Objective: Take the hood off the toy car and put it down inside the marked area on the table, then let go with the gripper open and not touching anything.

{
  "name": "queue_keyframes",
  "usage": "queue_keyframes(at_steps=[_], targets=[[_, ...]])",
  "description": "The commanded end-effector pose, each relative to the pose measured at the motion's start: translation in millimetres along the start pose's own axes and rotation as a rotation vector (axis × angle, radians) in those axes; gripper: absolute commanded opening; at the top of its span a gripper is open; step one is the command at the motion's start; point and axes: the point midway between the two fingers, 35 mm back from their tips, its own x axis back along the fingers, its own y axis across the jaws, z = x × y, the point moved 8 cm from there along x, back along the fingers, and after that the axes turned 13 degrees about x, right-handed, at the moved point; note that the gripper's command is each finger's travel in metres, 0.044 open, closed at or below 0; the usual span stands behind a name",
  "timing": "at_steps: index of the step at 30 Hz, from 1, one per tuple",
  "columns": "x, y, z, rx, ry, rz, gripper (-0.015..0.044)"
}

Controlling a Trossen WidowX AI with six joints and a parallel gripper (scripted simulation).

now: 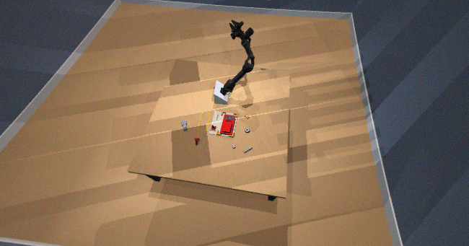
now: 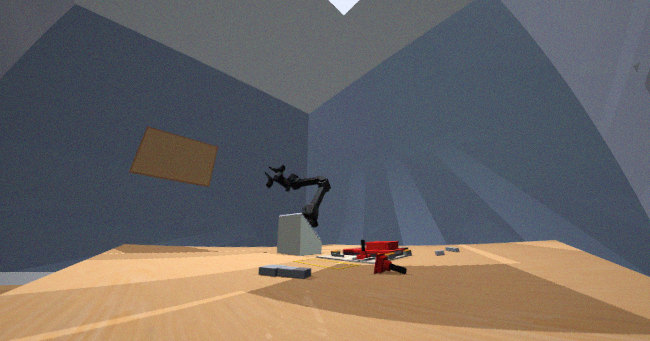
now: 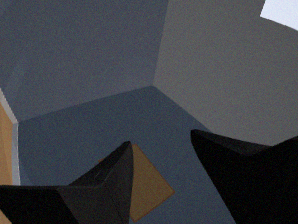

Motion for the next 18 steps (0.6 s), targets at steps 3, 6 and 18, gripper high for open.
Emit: queue_keyframes(at_steps=[3, 6, 18], targets=[[-13.6, -6.2, -14.2, -0.054, -0.047, 0.01, 0.0298], [-38.6, -19.7, -44.4, -0.161, -0.146, 0.022, 0.0377], [-106.1, -82.1, -189.4, -0.518, -0.566, -0.048, 0.044]])
